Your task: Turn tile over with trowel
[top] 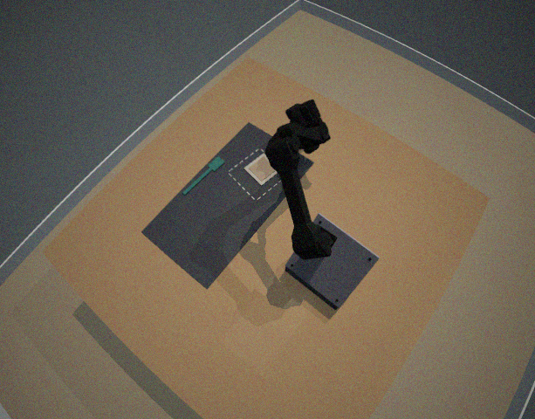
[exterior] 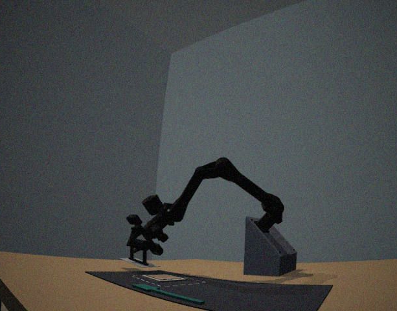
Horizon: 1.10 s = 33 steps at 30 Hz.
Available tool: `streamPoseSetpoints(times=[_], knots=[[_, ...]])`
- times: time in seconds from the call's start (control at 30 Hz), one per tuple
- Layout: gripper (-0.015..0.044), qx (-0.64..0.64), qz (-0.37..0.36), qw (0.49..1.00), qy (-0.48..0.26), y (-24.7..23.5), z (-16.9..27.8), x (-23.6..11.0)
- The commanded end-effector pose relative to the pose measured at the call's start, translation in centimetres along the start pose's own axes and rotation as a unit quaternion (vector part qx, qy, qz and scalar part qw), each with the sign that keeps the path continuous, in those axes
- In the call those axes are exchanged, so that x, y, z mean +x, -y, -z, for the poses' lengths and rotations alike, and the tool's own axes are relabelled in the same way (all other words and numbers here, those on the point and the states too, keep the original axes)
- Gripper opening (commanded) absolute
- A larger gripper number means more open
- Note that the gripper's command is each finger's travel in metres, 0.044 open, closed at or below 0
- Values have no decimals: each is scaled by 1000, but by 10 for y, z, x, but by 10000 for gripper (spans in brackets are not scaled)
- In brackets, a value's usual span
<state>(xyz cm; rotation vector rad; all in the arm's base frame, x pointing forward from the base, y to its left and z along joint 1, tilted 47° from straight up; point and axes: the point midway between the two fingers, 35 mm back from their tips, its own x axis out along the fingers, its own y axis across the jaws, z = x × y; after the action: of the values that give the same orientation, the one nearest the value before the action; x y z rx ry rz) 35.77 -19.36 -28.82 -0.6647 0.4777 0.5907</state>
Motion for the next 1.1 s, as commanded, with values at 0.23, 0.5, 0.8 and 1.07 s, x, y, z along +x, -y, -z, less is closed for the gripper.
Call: streamPoseSetpoints(times=[0.23,0.5,0.8,1.07], knots=[[0,-11,11,1000,3,11,1,-2],[0,-11,-1,1000,-1,10,-13,3],[0,-35,-12,999,-7,29,-64,11],[0,-56,-17,998,-10,39,-114,16]])
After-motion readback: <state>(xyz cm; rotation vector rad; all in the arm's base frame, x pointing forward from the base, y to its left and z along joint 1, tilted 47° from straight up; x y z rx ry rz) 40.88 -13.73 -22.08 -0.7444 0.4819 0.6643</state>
